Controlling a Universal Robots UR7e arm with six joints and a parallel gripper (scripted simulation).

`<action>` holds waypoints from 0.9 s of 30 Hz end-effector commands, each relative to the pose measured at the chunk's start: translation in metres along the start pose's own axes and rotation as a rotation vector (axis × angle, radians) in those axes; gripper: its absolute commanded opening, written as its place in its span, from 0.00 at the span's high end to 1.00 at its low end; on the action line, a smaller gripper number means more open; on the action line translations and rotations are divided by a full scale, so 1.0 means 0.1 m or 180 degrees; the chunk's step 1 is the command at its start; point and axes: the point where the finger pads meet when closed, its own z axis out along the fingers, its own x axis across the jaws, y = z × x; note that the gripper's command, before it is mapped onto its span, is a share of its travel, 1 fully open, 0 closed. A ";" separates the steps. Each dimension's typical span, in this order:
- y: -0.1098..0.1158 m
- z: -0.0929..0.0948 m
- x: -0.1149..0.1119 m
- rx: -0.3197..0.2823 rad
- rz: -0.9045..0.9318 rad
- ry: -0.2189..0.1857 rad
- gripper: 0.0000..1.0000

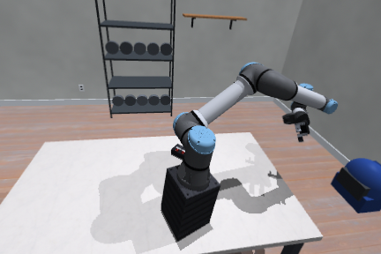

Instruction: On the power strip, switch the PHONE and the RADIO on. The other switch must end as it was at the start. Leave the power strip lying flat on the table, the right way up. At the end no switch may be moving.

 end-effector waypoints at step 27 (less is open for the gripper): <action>-0.72 -0.05 -0.01 0.0486 0.0315 0.0282 0.00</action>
